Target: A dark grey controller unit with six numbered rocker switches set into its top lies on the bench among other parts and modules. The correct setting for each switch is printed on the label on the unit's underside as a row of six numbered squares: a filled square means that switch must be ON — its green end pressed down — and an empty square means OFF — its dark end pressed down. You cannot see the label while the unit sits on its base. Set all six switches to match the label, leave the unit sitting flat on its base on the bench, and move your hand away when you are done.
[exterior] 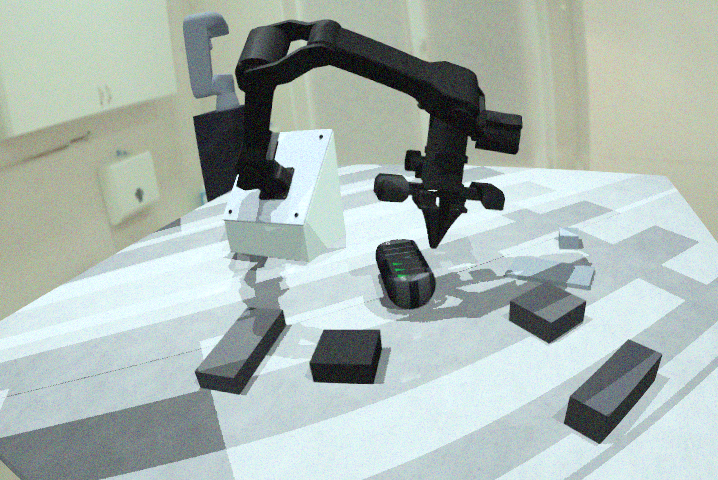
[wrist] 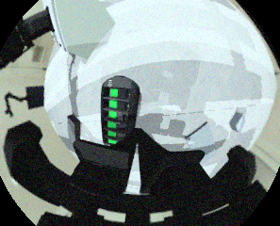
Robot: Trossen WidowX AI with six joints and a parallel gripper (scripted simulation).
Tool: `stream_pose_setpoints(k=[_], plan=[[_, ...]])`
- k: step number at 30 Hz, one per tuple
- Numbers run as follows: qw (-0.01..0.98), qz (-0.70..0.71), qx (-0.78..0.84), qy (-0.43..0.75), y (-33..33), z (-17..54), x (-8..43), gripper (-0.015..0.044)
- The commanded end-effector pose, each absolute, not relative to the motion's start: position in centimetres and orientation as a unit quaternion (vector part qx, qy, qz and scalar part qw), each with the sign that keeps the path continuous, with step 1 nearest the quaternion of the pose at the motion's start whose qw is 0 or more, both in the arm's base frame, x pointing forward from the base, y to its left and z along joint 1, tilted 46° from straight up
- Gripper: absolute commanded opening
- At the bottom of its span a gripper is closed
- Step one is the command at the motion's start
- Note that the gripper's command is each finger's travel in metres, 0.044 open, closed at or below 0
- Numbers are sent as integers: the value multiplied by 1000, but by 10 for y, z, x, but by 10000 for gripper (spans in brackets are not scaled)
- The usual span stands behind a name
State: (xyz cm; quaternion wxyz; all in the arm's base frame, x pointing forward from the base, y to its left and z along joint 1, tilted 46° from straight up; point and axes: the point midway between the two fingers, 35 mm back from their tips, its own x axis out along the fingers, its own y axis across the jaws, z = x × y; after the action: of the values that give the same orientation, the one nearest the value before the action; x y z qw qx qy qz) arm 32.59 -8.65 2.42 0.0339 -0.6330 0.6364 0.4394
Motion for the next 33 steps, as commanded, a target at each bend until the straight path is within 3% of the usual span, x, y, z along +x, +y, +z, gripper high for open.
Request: stream_pose_setpoints(k=[1, 3, 14, 25, 33], plan=[[40, 441, -640, 628, -86, 26, 324, 0], [35, 439, -635, 635, -87, 25, 326, 0], [35, 441, -636, 632, -50, 60, 326, 289], [35, 441, -636, 632, -50, 60, 326, 0], [35, 441, -636, 632, -50, 60, 326, 0]])
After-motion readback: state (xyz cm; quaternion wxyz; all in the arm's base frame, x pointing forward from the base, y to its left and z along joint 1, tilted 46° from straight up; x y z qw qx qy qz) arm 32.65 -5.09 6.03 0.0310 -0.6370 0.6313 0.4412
